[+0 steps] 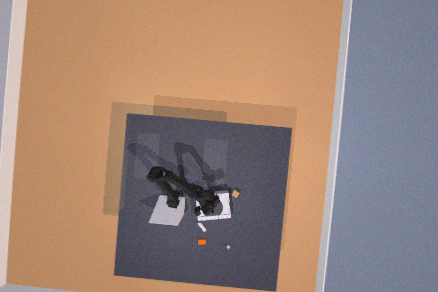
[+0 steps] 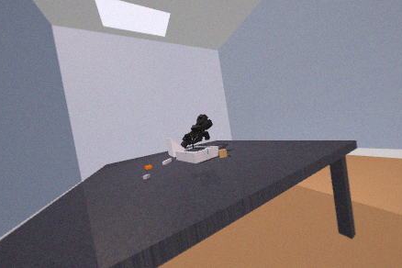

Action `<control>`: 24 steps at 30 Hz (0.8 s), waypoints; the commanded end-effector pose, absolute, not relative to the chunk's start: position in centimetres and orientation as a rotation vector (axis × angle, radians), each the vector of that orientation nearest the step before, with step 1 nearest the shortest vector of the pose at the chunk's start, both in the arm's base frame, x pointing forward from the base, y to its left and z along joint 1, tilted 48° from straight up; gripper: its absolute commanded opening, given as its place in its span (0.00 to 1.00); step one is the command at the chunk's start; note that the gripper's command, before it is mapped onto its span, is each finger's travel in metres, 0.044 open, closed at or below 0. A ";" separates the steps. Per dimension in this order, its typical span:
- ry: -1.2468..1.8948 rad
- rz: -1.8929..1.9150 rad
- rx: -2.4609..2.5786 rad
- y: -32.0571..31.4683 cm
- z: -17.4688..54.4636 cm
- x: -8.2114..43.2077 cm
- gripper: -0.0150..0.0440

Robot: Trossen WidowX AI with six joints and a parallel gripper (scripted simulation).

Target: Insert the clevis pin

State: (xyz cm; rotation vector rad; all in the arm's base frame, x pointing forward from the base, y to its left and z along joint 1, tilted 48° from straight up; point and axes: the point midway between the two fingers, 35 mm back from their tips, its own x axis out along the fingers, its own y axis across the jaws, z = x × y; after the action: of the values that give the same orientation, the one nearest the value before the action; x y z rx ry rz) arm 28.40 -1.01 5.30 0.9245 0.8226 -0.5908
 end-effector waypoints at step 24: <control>0.800 -0.597 0.927 0.3 4.6 27.5 0.25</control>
State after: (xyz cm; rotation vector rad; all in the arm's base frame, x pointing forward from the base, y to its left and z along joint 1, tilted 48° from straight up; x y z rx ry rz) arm 27.64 0.10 5.03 0.9267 0.7935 -0.5906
